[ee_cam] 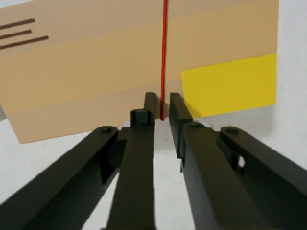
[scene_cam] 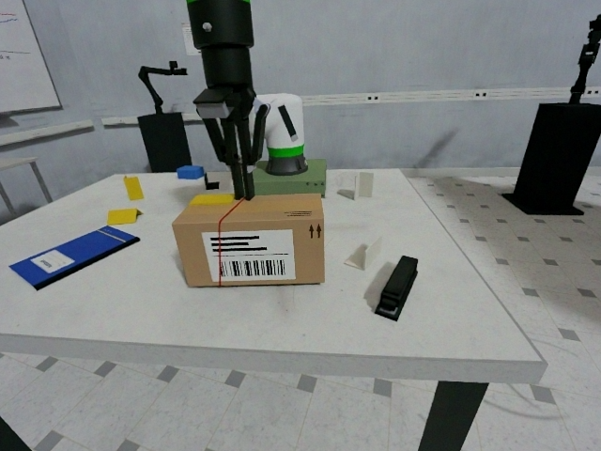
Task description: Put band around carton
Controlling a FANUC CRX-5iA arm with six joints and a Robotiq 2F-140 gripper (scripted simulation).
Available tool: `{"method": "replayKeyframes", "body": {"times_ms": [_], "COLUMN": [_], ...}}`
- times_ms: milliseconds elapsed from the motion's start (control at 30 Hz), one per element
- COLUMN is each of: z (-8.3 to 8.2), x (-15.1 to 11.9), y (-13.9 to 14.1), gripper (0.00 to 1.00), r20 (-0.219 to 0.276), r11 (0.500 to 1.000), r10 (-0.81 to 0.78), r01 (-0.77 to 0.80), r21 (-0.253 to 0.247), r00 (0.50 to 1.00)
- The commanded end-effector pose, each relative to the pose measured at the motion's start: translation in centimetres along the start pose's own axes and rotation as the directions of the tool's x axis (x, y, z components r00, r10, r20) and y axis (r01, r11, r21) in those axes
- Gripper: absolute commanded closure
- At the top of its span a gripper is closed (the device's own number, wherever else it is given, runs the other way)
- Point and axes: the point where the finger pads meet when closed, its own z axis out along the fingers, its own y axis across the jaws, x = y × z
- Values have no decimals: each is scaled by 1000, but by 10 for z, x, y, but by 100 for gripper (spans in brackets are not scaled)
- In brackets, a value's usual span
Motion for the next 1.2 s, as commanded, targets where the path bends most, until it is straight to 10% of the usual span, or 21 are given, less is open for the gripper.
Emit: {"method": "replayKeyframes", "body": {"times_ms": [0, 1167], "z": [-1, -1], "x": [1, 1], "y": [0, 0], "gripper": [82, 90], "r20": [-2, -2], "r11": [1000, 1000], "r10": [0, 0], "r01": [0, 0], "r21": [0, 0], "r00": [1000, 1000]}}
